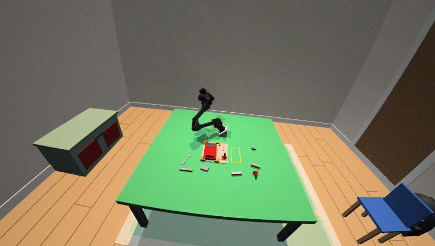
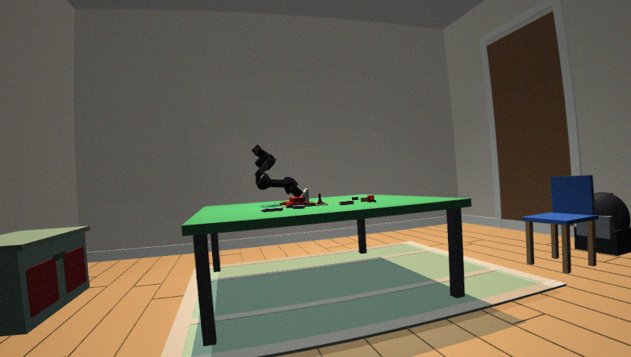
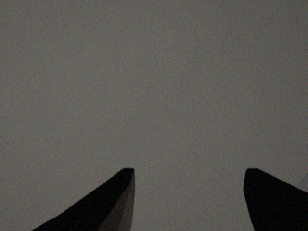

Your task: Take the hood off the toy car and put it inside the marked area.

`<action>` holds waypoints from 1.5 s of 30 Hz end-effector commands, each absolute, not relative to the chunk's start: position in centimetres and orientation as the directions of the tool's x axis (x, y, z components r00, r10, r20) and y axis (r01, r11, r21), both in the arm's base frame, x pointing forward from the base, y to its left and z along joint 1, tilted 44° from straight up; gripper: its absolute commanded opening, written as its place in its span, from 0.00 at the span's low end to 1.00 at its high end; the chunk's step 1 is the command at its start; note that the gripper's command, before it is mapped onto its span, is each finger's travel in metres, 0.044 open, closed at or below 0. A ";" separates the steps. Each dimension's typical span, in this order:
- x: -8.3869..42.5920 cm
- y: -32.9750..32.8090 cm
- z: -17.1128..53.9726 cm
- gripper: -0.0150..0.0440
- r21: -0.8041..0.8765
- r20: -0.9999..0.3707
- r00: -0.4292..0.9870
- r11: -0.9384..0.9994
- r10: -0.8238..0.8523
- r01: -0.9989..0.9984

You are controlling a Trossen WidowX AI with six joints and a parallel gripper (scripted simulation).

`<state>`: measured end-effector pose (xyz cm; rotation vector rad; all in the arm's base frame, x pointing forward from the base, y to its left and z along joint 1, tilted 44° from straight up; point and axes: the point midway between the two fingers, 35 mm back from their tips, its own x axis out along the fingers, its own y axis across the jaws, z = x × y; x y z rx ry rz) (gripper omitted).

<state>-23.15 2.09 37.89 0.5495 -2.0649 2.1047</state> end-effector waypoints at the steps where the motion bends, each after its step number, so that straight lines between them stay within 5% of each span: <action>1: -23.2 2.2 37.9 0.67 -0.936 0.352 -0.924 -0.049 -0.147 -0.349; 9: -24.7 9.5 36.5 1.00 -0.942 0.230 -0.962 -0.214 0.146 -0.257; 17: -22.9 19.9 33.8 1.00 -0.865 0.022 -0.851 -0.417 0.524 -0.279; 26: -15.9 29.6 29.5 1.00 -0.696 -0.244 -0.541 -0.534 0.805 -0.480; 35: -5.4 35.1 25.4 1.00 -0.523 -0.474 -0.161 -0.425 0.865 -0.739; 45: 7.2 35.9 21.0 1.00 -0.390 -0.675 0.193 -0.122 0.712 -0.913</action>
